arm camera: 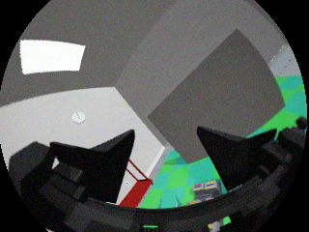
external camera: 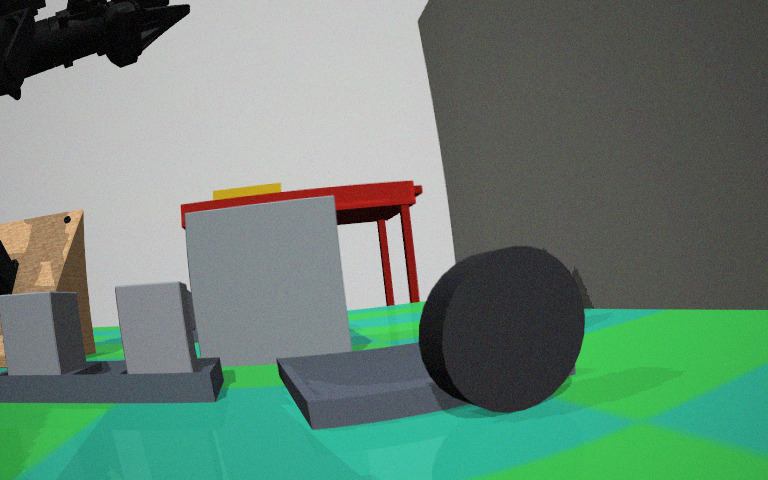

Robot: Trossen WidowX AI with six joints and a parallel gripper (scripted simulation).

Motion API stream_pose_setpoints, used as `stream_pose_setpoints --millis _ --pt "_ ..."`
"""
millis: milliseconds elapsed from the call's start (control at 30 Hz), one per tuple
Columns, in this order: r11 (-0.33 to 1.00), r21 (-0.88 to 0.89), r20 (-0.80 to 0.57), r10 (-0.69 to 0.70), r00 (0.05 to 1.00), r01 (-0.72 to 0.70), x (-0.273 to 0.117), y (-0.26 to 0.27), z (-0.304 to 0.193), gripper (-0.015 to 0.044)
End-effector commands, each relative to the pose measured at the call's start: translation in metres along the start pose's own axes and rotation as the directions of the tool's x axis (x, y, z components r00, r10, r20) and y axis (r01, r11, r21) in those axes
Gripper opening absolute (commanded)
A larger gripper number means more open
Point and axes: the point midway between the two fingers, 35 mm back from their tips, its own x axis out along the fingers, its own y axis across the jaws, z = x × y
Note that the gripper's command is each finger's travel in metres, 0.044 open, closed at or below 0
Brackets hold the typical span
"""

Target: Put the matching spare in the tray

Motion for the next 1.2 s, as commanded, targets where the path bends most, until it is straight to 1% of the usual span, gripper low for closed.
stream_pose_setpoints --millis 0,33,167,233,400,567,700,833,967,1067,1167 --pt "1.0 0.0 0.0 0.0 1.0 0.0 0.0 0.0 0.0 0.0426" --pt "1.0 0.0 0.0 0.0 1.0 0.0 0.0 0.0 0.0 0.044" --pt "1.0 0.0 0.0 0.0 1.0 0.0 0.0 0.0 0.0 0.044" --pt "1.0 -0.019 -0.023 -0.016 1.0 0.015 0.007 0.001 -0.003 0.044" --pt "0.982 -0.147 -0.198 -0.147 0.969 0.119 0.06 -0.003 -0.025 0.044" --pt "0.94 -0.264 -0.376 -0.308 0.874 0.217 0.106 -0.029 -0.048 0.044" --pt "0.892 -0.349 -0.502 -0.438 0.746 0.288 0.134 -0.063 -0.063 0.044" --pt "0.835 -0.428 -0.608 -0.549 0.573 0.345 0.151 -0.105 -0.075 0.044" --pt "0.78 -0.516 -0.687 -0.624 0.372 0.354 0.153 -0.15 -0.082 0.044" --pt "0.748 -0.562 -0.723 -0.652 0.229 0.354 0.149 -0.178 -0.084 0.044" --pt "0.711 -0.602 -0.745 -0.664 0.065 0.363 0.14 -0.204 -0.085 0.044"
